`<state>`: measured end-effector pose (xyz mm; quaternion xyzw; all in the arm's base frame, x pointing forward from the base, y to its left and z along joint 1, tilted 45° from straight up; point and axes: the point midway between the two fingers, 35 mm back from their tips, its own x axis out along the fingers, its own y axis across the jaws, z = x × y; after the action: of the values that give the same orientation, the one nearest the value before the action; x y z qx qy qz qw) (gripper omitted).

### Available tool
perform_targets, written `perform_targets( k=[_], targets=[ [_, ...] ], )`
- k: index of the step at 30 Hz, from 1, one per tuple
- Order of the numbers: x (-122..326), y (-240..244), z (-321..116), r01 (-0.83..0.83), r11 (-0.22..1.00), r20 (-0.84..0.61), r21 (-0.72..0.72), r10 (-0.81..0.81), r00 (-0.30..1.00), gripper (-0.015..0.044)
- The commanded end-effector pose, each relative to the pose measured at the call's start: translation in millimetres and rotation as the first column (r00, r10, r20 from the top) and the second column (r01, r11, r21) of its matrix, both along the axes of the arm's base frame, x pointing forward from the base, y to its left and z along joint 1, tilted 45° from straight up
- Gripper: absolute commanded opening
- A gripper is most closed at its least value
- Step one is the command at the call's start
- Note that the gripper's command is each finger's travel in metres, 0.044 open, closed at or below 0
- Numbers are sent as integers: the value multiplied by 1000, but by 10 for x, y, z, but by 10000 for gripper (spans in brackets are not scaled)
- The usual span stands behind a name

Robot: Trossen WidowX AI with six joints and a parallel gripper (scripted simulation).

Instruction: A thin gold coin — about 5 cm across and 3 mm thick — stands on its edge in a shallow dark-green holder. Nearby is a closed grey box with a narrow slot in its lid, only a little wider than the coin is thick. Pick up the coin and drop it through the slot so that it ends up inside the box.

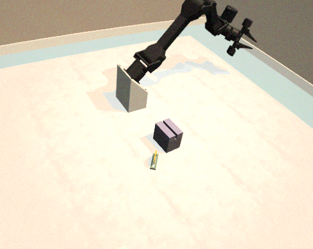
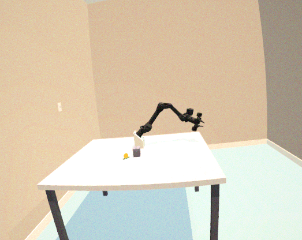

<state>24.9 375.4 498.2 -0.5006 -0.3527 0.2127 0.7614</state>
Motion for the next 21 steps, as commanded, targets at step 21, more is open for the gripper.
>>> perform_targets(
  k=[21],
  targets=[
    [2755,139,-1472,131,972,-351,-196,-194,916,161]
  ],
)
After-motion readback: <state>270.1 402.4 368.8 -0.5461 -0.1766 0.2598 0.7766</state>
